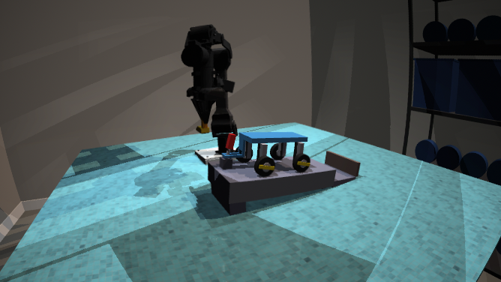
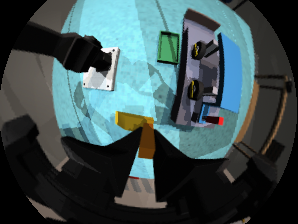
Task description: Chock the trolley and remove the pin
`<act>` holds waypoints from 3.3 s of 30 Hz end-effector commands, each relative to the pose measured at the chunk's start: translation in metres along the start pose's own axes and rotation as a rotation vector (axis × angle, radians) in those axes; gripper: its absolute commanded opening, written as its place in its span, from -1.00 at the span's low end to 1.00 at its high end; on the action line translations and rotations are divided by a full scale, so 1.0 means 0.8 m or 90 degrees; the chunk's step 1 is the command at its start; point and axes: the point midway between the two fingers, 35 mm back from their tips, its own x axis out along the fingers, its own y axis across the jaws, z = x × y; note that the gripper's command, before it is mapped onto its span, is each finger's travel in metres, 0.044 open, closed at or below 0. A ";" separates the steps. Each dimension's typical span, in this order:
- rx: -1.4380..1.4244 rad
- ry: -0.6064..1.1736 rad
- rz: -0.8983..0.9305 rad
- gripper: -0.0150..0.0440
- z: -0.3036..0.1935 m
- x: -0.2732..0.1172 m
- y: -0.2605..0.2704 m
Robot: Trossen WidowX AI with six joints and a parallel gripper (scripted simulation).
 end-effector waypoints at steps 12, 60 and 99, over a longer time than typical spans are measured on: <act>-0.001 -0.008 0.000 -0.49 0.070 0.003 -0.022; -0.001 -0.017 -0.002 -0.49 0.306 0.014 -0.068; -0.593 0.016 0.016 -0.49 0.362 0.020 -0.083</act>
